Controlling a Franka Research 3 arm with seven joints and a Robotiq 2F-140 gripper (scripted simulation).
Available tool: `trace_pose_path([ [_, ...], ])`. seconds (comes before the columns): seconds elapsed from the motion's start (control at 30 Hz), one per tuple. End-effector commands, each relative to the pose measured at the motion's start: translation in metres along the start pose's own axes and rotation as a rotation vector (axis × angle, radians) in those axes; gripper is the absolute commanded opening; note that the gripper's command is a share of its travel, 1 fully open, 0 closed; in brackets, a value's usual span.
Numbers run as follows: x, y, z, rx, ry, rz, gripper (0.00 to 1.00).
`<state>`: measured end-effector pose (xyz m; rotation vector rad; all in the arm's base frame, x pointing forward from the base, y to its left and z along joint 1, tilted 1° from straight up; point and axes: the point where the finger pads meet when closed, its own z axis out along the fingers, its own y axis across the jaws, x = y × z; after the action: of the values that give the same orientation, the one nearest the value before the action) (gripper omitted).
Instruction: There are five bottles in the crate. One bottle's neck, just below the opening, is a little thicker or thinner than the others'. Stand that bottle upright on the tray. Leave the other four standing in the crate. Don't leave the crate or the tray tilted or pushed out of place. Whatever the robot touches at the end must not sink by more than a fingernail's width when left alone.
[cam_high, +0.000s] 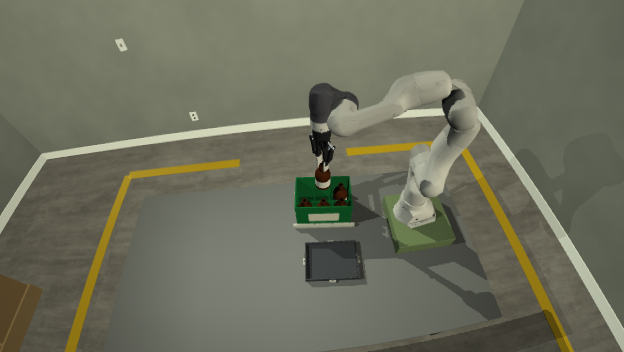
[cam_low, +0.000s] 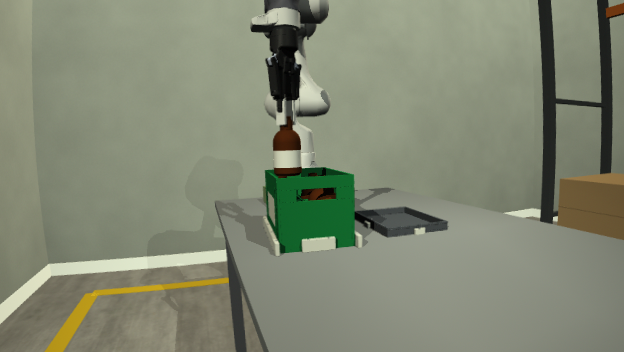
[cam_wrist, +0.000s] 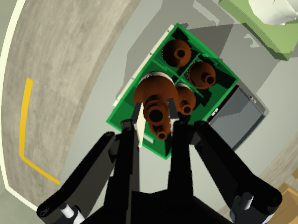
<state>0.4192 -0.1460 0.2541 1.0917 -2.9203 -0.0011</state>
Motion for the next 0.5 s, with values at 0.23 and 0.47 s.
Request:
trace_pose_path([
  [0.23,-0.001,0.000,-0.010,0.006,-0.002,0.002,0.10],
  [0.47,-0.001,0.000,-0.018,0.006,-0.002,0.002,0.10],
])
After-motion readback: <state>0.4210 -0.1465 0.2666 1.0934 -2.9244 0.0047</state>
